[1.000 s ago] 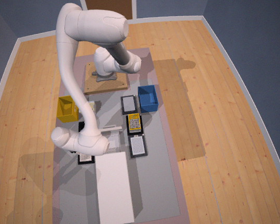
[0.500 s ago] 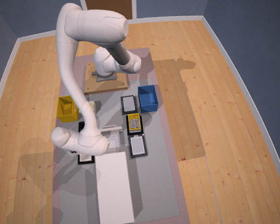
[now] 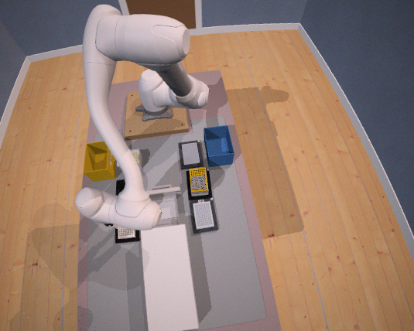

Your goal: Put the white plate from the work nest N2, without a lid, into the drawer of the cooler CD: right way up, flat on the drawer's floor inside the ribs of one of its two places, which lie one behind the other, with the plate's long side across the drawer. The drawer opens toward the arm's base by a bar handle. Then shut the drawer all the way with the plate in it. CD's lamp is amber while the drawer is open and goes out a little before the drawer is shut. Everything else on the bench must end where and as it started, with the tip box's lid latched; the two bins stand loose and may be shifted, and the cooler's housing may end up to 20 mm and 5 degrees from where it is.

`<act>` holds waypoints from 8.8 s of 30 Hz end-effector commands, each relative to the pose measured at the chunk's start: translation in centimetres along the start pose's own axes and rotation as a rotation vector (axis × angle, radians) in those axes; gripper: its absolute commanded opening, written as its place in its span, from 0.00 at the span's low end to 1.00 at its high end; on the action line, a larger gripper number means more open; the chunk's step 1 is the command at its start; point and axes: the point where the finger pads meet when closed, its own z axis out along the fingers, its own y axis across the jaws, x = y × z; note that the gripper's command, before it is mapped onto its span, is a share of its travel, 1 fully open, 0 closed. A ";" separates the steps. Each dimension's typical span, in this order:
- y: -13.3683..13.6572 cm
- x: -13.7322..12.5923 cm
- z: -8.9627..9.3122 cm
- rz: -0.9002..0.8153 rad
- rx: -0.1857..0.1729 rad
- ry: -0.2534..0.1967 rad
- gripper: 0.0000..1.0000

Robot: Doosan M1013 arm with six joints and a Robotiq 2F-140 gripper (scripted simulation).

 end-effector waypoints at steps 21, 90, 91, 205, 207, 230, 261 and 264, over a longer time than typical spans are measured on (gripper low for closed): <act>0.0 0.0 -0.3 0.000 0.000 0.000 0.00; 0.0 0.0 -6.3 0.000 0.000 0.000 0.00; 0.0 0.0 -6.5 0.000 0.000 0.000 0.00; -11.8 -3.3 -12.8 -1.533 0.000 0.000 0.00; -12.3 -3.5 -12.8 -1.584 0.000 0.000 0.00; -17.2 -4.9 -12.8 -1.584 0.000 0.000 0.00; -19.0 -5.4 -11.3 -1.584 0.000 0.000 0.00; -19.0 -5.4 -11.2 -1.584 0.000 0.000 0.00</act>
